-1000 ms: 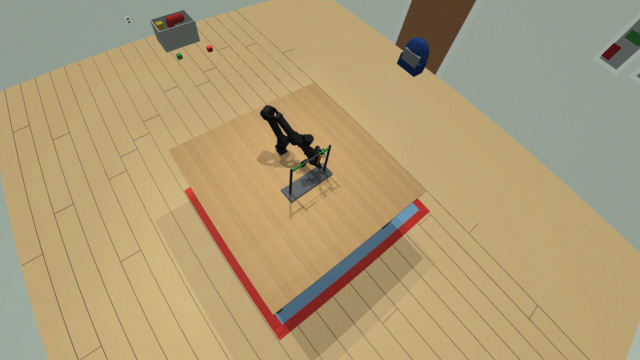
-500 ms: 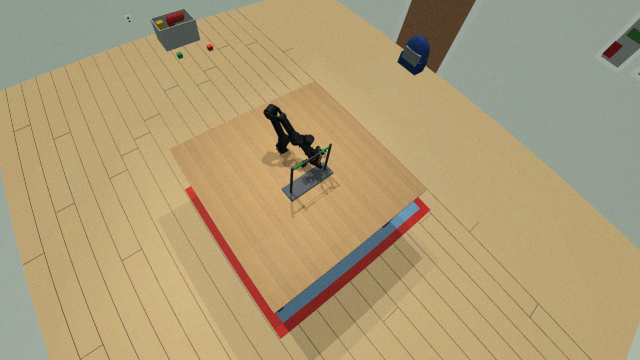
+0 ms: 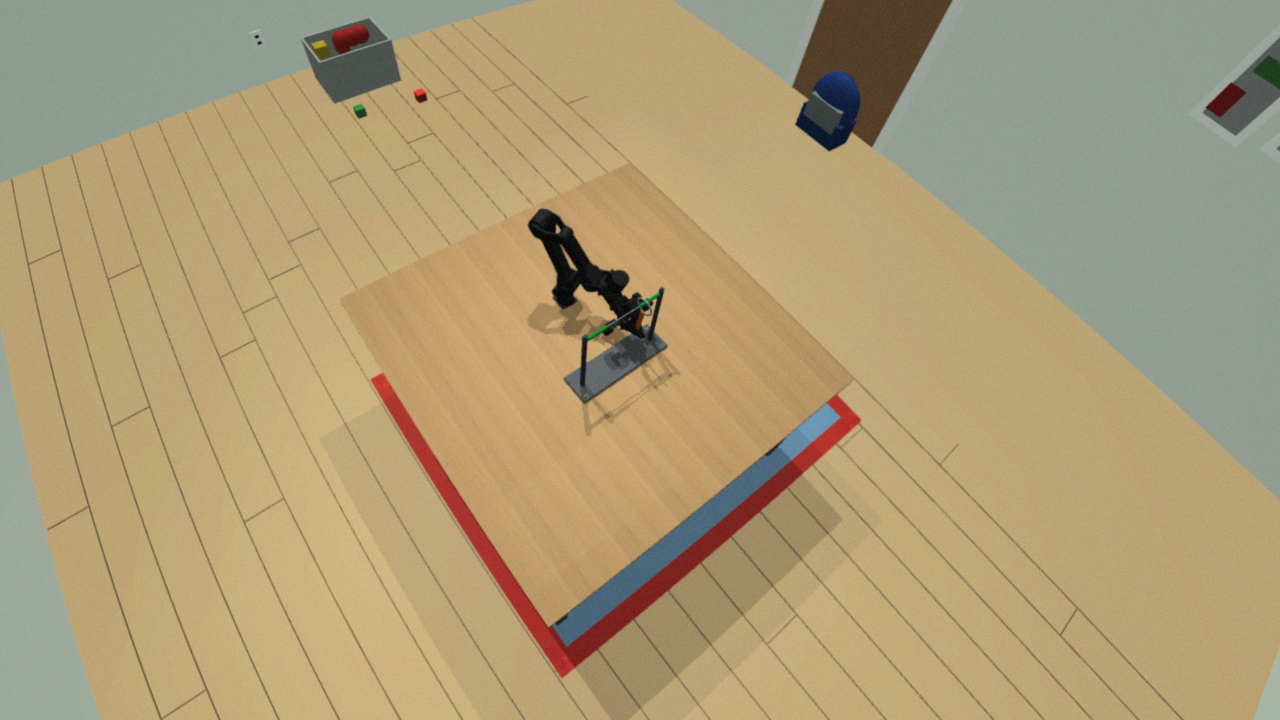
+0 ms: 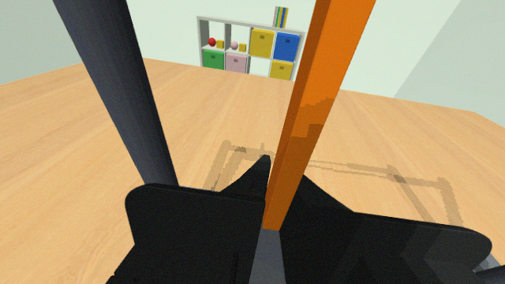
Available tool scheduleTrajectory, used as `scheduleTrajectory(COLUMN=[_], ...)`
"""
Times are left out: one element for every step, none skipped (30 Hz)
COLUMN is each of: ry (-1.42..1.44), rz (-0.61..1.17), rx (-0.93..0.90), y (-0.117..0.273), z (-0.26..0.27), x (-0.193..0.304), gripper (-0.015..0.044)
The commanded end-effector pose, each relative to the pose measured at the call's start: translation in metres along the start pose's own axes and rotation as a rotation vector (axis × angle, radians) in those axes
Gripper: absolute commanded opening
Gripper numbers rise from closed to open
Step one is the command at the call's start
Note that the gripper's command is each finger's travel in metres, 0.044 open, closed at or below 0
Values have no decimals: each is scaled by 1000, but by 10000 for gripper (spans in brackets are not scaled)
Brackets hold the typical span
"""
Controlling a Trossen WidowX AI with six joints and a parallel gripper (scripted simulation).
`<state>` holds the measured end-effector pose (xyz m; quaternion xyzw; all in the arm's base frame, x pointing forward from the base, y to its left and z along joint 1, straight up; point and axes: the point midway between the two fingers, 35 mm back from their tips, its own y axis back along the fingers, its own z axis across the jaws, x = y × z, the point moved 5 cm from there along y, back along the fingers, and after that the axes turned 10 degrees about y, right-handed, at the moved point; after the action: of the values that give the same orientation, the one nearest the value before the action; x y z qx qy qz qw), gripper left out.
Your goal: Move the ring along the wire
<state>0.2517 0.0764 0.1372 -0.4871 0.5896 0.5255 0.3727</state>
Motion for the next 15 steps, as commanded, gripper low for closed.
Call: scheduleTrajectory(ry=[-4,-4,-4,-4,-4,0,0,0,0,0,0,0,0,0,0], rz=[1,1,1,1,1,0,0,0,0,0,0,0,0,0,0], rx=[5,5,5,5,5,0,0,0,0,0,0,0,0,0,0], y=[0,0,0,0,0,0,0,0,0,0,0,0,0,0,0], z=[0,0,0,0,0,0,0,0,0,0,0,0,0,0,0], x=[1,1,1,1,1,0,0,0,0,0,0,0,0,0,0], gripper=[-150,-150,-150,-150,-150,-124,-97,-71,-45,-19,7,34,60,86,113])
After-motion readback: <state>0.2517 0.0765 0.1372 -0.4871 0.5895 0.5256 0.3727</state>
